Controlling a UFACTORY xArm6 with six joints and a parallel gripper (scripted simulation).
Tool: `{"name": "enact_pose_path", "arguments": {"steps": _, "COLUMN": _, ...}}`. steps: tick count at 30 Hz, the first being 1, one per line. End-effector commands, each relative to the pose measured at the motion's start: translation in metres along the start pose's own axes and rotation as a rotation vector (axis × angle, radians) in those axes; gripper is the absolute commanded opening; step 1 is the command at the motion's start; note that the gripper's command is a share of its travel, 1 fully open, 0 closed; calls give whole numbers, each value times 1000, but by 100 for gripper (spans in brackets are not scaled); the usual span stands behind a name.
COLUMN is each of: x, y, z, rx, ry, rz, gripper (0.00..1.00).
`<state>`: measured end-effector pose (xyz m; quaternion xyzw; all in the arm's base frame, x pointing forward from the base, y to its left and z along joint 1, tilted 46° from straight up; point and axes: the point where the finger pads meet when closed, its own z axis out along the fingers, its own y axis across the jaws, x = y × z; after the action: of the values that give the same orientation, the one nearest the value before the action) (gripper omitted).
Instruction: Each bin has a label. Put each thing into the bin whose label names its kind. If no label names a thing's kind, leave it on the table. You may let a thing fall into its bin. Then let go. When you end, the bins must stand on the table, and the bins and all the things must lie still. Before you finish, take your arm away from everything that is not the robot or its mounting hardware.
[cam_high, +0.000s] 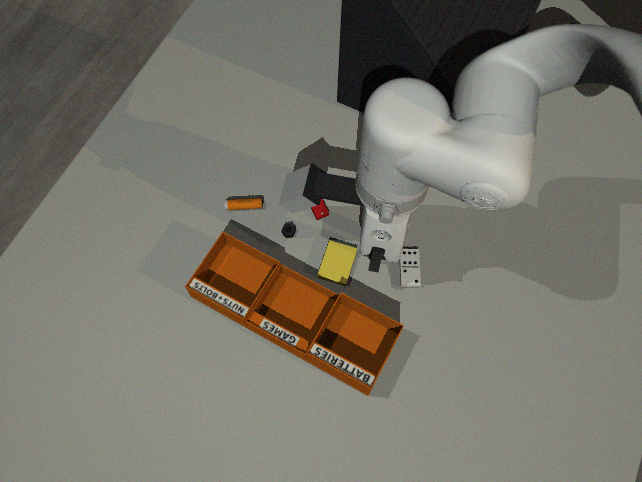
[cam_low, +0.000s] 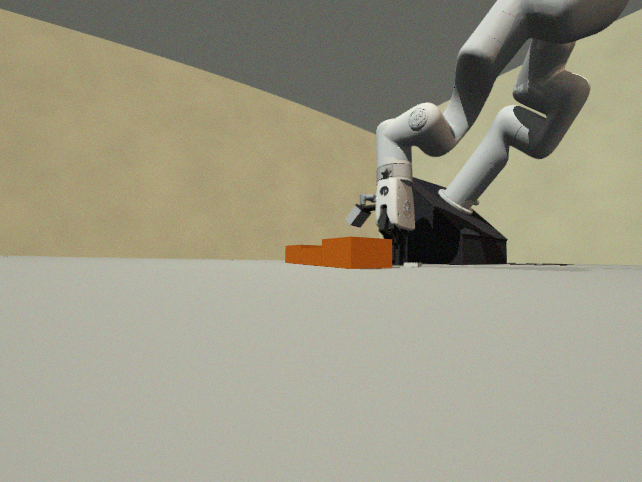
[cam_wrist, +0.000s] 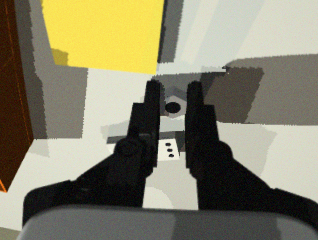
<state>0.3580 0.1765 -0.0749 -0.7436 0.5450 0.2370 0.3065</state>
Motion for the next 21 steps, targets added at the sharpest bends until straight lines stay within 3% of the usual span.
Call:
{"name": "enact_pose_path", "arguments": {"steps": 1, "x": 0, "y": -1, "z": -1, "rx": 2, "ry": 1, "rz": 0, "gripper": 0}}
{"name": "enact_pose_path", "arguments": {"steps": 10, "x": 0, "y": -1, "z": -1, "rx": 2, "ry": 1, "rz": 0, "gripper": 0}}
{"name": "enact_pose_path", "arguments": {"steps": 21, "x": 0, "y": -1, "z": -37, "rx": 2, "ry": 1, "rz": -1, "gripper": 0}}
